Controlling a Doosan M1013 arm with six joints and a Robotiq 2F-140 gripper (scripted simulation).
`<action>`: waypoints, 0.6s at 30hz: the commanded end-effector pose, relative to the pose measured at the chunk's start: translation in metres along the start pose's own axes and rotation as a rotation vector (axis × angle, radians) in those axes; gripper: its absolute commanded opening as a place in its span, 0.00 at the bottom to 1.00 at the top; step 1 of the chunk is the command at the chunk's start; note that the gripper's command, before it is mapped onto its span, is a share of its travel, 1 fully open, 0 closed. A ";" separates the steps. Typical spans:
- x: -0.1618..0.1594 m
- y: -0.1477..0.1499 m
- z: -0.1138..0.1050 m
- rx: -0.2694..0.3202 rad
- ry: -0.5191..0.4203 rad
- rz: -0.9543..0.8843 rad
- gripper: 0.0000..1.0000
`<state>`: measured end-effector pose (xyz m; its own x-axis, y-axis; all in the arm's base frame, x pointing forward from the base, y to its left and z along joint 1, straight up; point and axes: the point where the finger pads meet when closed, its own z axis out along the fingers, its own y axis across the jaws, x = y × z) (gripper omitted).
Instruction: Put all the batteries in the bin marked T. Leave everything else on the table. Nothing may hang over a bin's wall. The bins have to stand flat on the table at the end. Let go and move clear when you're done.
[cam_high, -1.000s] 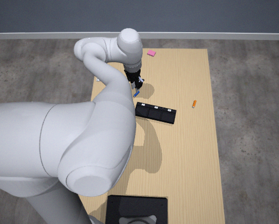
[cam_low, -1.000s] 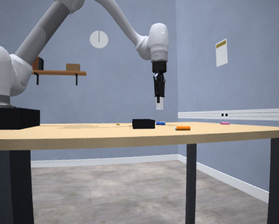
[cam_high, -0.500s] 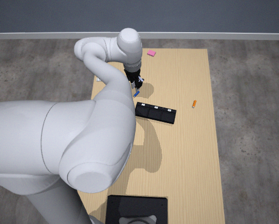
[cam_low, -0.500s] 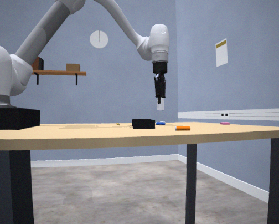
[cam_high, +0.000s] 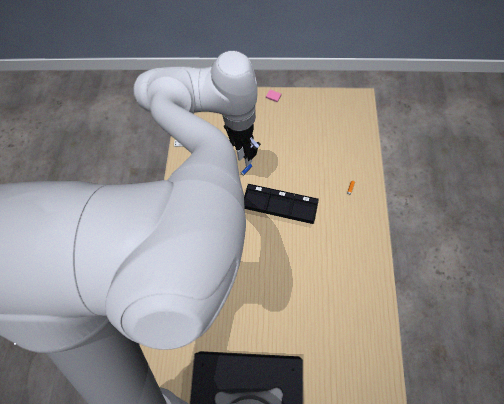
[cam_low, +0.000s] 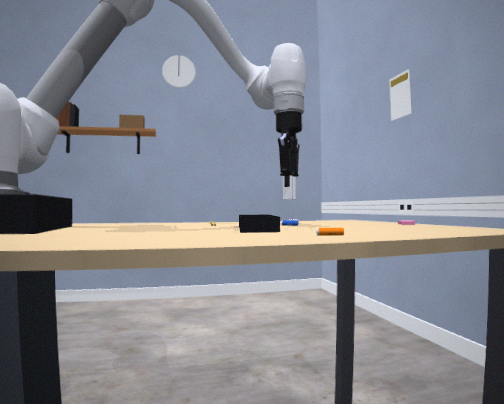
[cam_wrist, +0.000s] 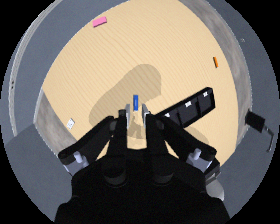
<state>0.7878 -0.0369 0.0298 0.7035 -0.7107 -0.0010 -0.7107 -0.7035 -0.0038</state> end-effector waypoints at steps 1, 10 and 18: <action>0.000 0.000 -0.001 0.001 0.001 0.000 0.26; 0.000 0.000 0.031 0.001 0.001 0.000 0.26; 0.000 0.000 0.055 0.001 0.001 0.000 0.26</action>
<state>0.7878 -0.0368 -0.0178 0.7035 -0.7107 -0.0009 -0.7107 -0.7035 -0.0039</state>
